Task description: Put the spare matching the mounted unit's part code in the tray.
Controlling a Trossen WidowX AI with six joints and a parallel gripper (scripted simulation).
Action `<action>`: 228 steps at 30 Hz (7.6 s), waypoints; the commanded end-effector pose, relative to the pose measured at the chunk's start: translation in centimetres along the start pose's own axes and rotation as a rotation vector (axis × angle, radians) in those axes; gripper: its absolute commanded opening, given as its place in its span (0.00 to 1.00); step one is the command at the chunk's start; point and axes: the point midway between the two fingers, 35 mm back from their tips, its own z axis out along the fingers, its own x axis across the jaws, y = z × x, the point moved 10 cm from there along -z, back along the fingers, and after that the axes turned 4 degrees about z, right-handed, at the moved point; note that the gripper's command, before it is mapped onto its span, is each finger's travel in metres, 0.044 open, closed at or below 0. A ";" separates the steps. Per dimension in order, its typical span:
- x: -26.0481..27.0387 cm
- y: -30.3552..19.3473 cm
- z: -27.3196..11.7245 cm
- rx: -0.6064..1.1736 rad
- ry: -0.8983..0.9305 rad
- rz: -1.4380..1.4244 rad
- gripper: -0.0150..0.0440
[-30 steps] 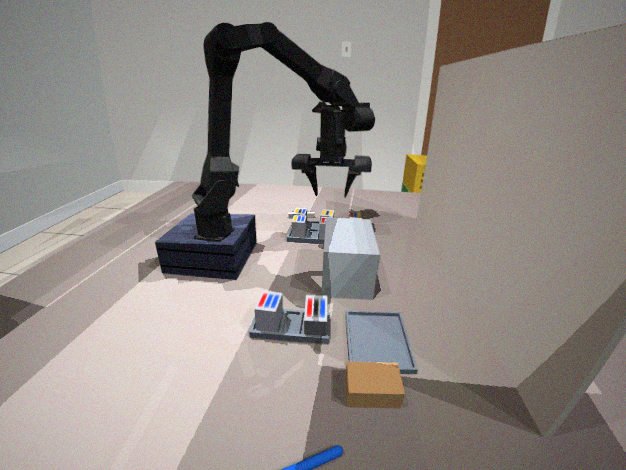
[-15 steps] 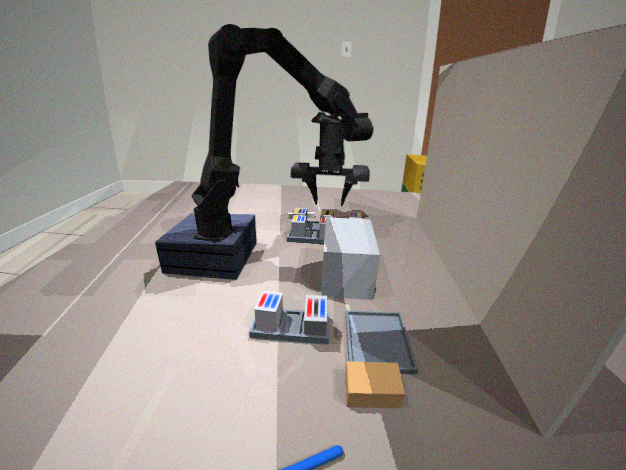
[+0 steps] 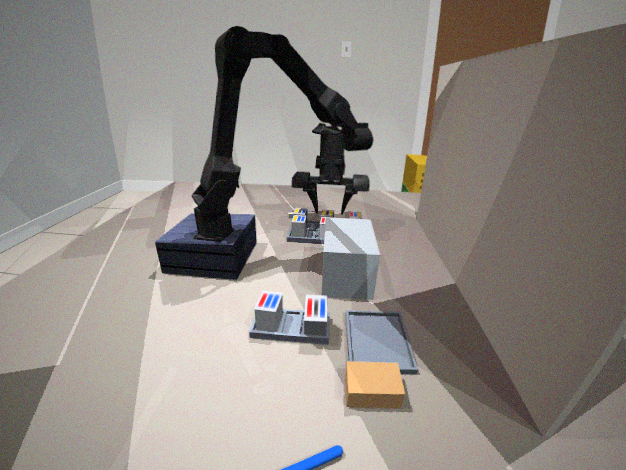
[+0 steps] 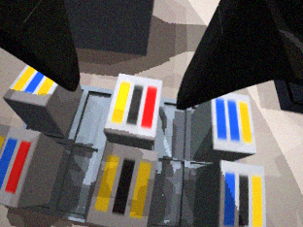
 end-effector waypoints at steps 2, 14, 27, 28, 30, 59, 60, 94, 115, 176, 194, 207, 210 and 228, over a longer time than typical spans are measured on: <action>0.1 -0.1 1.1 0.003 0.009 0.006 0.76; 0.1 -0.2 3.1 0.003 0.009 0.006 0.76; 0.3 -0.4 5.2 0.004 0.009 0.006 0.76; 0.3 -0.4 5.3 0.004 0.009 0.006 0.76; 0.3 -0.5 5.4 0.004 0.009 0.006 0.76; 0.3 -0.4 5.3 0.005 0.006 0.000 0.25; 0.3 -0.4 5.3 0.005 0.006 0.000 0.25; 0.1 -0.4 -4.3 0.008 0.013 0.009 0.25; -2.1 -2.3 -10.2 -0.004 0.002 0.015 0.25; -12.9 -35.3 -10.7 0.034 -0.002 0.006 0.25; -13.2 -35.5 -9.3 0.035 -0.002 0.006 0.25; -13.4 -35.7 -8.0 0.035 -0.002 0.006 0.25; -13.4 -35.7 -7.7 0.035 -0.003 0.006 0.25; -13.6 -35.9 -5.9 0.035 -0.003 0.006 0.25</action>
